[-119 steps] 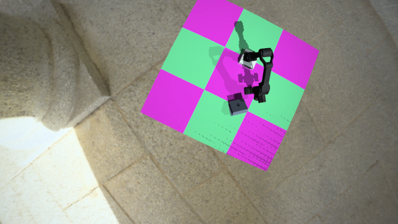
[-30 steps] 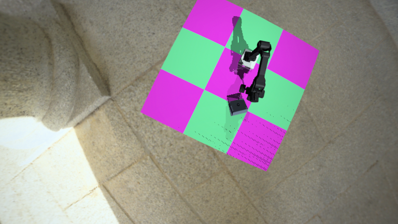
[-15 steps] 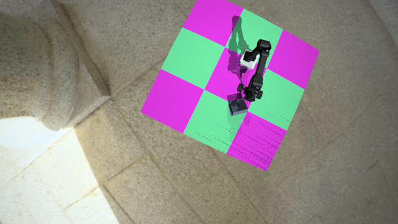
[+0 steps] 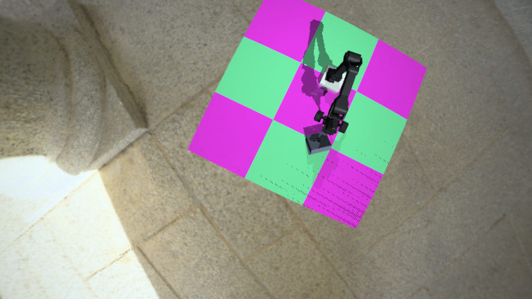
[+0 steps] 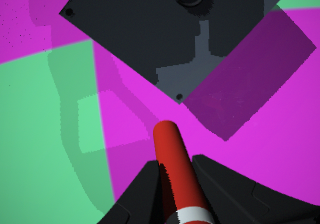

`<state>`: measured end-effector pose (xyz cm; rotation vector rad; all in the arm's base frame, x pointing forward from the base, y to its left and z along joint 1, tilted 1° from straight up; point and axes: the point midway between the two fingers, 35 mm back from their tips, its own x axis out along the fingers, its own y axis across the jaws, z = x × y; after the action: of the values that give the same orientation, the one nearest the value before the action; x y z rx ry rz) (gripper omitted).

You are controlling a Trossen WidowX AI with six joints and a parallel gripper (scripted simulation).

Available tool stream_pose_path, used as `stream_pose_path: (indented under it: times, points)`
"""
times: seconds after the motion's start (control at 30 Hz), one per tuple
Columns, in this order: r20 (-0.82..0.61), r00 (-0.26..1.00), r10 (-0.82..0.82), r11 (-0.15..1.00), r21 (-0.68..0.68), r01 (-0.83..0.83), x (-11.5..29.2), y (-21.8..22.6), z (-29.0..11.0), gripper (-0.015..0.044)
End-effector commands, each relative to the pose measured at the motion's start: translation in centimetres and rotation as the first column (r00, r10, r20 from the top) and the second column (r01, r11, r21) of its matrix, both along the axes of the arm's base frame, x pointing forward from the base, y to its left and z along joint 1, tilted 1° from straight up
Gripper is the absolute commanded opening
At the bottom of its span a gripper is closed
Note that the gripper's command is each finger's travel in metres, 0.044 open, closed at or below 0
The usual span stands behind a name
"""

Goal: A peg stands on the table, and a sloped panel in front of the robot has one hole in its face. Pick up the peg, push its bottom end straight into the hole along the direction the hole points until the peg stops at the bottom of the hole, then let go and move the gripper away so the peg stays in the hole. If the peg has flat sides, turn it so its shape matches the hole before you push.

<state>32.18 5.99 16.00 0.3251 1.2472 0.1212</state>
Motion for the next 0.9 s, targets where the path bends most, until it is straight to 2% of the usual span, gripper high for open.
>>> stream_pose_path:
  times: [0.0, 0.87]
  points:
    - [0.006, 1.0, -0.024, 0.999, 0.022, 0.024, 0.1, -0.3, 0.1, 0.0]
    - [0.075, 0.981, -0.182, 0.977, 0.131, 0.171, 1.3, -3.3, 1.8, 0.0]
